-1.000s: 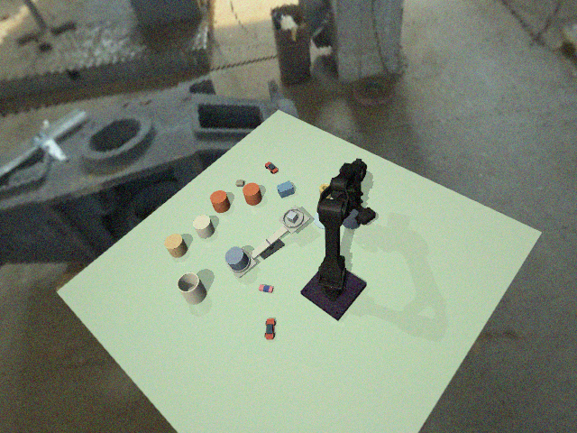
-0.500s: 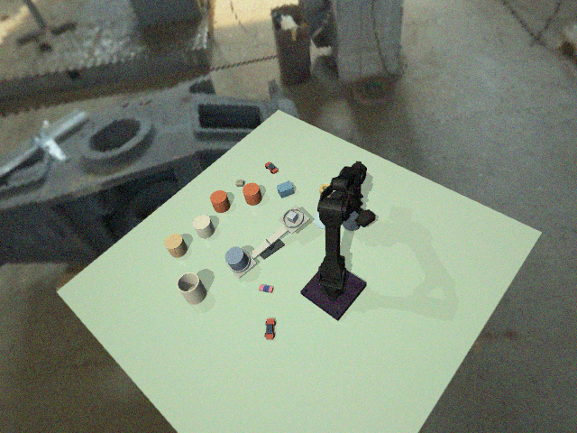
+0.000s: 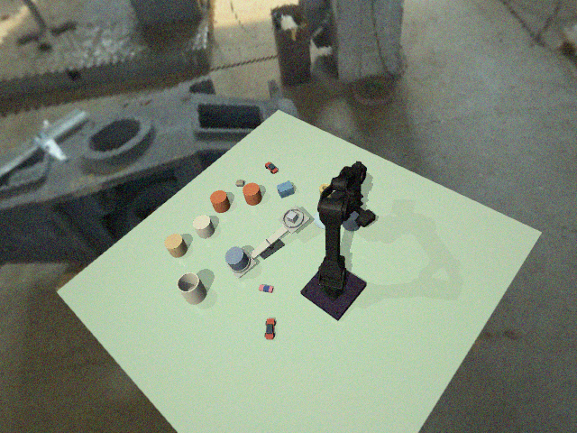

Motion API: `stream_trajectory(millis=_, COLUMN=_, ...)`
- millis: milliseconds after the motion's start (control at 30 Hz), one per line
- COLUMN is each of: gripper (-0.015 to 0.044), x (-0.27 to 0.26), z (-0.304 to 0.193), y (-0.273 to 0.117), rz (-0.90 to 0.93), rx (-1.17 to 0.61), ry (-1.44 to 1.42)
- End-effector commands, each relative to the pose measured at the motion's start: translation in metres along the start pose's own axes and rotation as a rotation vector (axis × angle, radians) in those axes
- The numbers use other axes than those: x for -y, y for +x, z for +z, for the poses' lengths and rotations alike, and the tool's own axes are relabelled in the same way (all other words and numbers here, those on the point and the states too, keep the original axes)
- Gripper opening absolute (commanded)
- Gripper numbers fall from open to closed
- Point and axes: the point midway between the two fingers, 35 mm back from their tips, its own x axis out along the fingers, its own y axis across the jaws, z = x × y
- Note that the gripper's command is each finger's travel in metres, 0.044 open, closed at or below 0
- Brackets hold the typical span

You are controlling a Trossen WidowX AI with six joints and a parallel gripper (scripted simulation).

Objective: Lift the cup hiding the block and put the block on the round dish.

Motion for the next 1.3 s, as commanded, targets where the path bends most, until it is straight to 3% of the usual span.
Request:
stream_trajectory(millis=0, gripper=0.044, x=0.0, z=-0.001, y=-0.009, rz=0.0, rx=0.0, ry=0.0)
stream_trajectory(millis=133, gripper=0.044, x=-0.001, z=0.0, y=-0.051, rz=0.005, rx=0.001, ry=-0.002)
stream_trajectory(millis=267, gripper=0.044, x=-0.001, z=0.001, y=-0.053, rz=0.006, rx=0.002, ry=-0.002)
stream_trajectory(millis=500, gripper=0.026, x=0.003, z=0.001, y=-0.062, rz=0.003, rx=-0.037, ry=0.155)
stream_trajectory(millis=1267, gripper=0.026, x=0.054, z=0.044, y=-0.076, rz=-0.023, rx=-0.024, ry=0.903)
